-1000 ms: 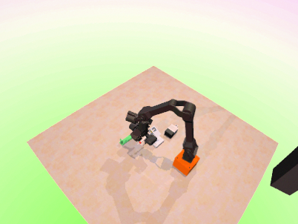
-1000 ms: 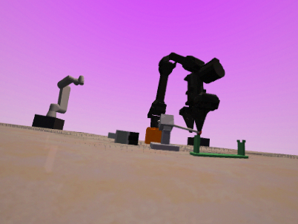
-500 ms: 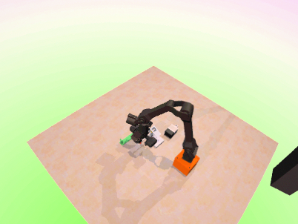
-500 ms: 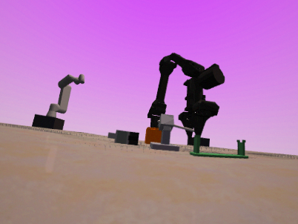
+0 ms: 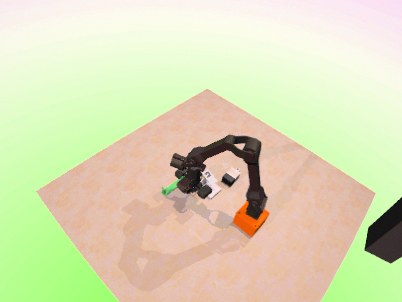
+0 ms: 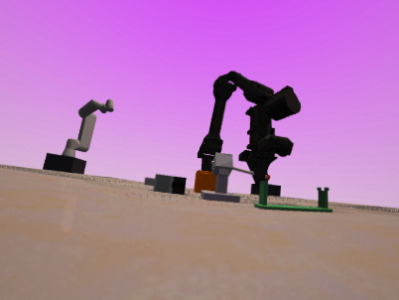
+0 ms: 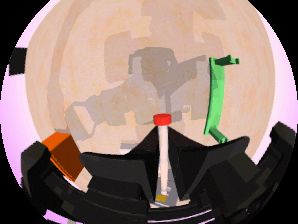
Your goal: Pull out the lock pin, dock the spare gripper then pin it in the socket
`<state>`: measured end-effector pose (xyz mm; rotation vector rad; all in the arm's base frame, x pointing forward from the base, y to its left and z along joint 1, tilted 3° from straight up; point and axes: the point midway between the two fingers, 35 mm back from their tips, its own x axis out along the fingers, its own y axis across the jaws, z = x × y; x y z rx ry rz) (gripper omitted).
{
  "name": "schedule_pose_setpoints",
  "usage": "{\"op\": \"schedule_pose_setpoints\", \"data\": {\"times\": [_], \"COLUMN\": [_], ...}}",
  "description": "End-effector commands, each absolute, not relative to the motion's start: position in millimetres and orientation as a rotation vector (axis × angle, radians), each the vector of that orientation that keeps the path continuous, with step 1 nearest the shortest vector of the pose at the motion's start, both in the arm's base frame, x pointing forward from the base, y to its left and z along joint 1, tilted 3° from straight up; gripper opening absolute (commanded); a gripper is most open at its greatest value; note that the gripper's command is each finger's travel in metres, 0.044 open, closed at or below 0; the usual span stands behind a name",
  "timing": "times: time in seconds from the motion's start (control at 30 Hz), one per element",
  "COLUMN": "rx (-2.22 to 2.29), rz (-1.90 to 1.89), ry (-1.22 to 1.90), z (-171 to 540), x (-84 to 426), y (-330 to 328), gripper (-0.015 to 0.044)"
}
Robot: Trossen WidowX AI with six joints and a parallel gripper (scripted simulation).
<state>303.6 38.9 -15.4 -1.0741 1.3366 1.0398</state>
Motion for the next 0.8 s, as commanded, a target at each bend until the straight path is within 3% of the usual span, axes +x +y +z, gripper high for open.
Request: {"op": "schedule_pose_setpoints", "data": {"times": [0.0, 0.77], "rx": [-1.076, -0.963], "rz": [1.045, 1.095], "ry": [1.332, 1.215], "z": [-15.9, -5.8], "x": [303.8, 307.8], "y": [39.3, 49.1], "gripper": [0.0000, 0.0000]}}
